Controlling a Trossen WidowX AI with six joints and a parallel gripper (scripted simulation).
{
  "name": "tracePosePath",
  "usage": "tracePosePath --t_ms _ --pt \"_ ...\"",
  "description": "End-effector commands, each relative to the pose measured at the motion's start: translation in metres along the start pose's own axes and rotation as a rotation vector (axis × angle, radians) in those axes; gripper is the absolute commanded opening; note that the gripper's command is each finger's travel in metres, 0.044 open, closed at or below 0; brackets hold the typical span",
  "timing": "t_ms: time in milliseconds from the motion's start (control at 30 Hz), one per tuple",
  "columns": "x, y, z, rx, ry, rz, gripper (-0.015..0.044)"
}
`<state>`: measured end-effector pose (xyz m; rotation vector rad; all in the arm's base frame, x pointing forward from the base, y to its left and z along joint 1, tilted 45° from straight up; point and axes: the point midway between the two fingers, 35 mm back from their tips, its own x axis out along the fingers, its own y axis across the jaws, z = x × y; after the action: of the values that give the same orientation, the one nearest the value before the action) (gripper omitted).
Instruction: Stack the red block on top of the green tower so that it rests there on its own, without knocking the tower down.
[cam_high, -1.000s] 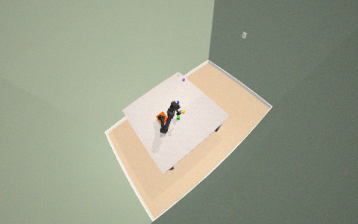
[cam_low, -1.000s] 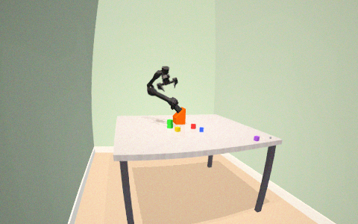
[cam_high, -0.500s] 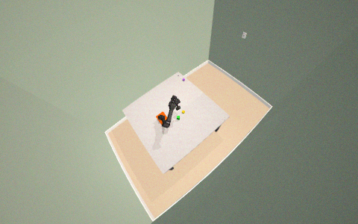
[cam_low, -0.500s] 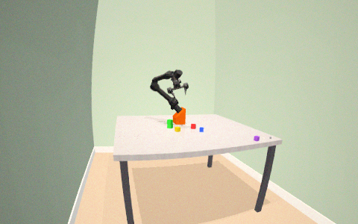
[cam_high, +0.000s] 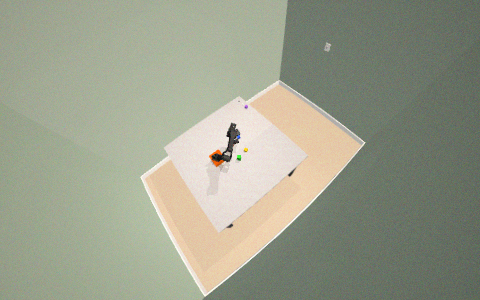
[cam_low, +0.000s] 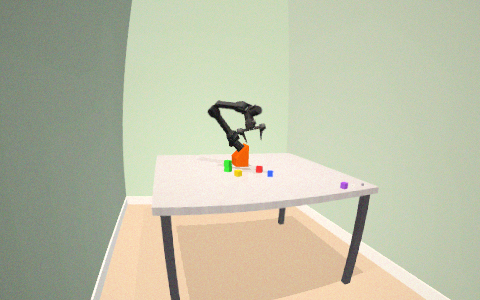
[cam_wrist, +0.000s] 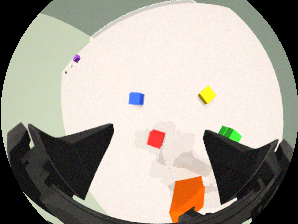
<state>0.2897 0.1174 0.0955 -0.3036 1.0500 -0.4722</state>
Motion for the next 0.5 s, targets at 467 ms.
tracePosePath --t_ms 467 --pt "0.091 0.020 -0.082 0.146 0.251 -0.264 0.0440"
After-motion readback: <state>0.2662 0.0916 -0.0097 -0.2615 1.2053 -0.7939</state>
